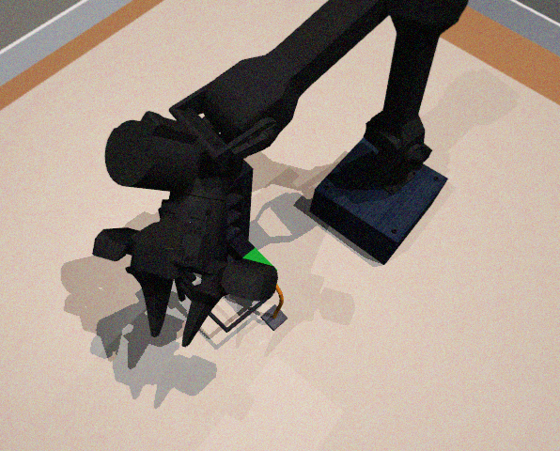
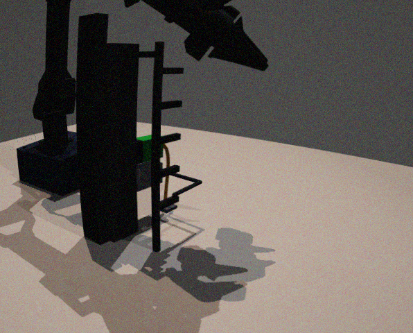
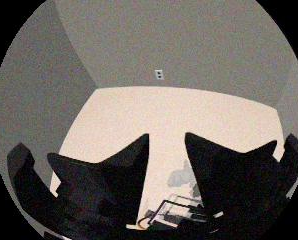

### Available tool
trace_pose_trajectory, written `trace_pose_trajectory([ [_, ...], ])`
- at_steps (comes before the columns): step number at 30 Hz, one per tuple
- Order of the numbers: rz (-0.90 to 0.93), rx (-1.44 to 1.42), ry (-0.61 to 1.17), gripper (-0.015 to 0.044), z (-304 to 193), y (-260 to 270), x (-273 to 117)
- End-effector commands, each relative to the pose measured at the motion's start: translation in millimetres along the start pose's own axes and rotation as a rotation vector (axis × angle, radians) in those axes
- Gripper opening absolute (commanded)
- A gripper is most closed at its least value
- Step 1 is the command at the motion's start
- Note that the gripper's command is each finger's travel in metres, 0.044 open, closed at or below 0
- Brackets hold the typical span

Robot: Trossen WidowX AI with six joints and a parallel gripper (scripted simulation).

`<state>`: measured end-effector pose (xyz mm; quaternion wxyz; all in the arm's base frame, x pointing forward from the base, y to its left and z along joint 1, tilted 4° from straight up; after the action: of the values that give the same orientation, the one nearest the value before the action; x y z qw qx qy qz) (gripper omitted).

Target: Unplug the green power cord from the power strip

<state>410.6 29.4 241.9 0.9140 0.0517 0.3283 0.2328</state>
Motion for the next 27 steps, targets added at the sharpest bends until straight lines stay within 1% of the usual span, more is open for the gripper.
trace_pose_trajectory([
  [1,-0.031,-0.312,0.24,0.016,-41,30,18],
  [3,-0.028,-0.444,0.345,0.016,-58,38,20],
  [5,-0.009,-0.607,0.501,0.016,-81,44,20],
  [7,0.034,-0.769,0.665,0.016,-104,48,14],
  [12,0.181,-1.069,0.962,0.016,-140,55,-3],
  [14,0.203,-1.103,0.995,0.016,-143,55,-5],
  [27,0.203,-1.103,0.995,0.016,-142,55,-4],
])
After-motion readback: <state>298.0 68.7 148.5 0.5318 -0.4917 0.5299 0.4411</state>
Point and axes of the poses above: the point midway between the two fingers, 35 mm back from their tips, its own x axis out along the fingers, its own y axis across the jaws, z = x × y, the point moved 5 cm from there along -x, back along the fingers, and after that the axes turned 9 degrees about x, right-handed, at the moved point
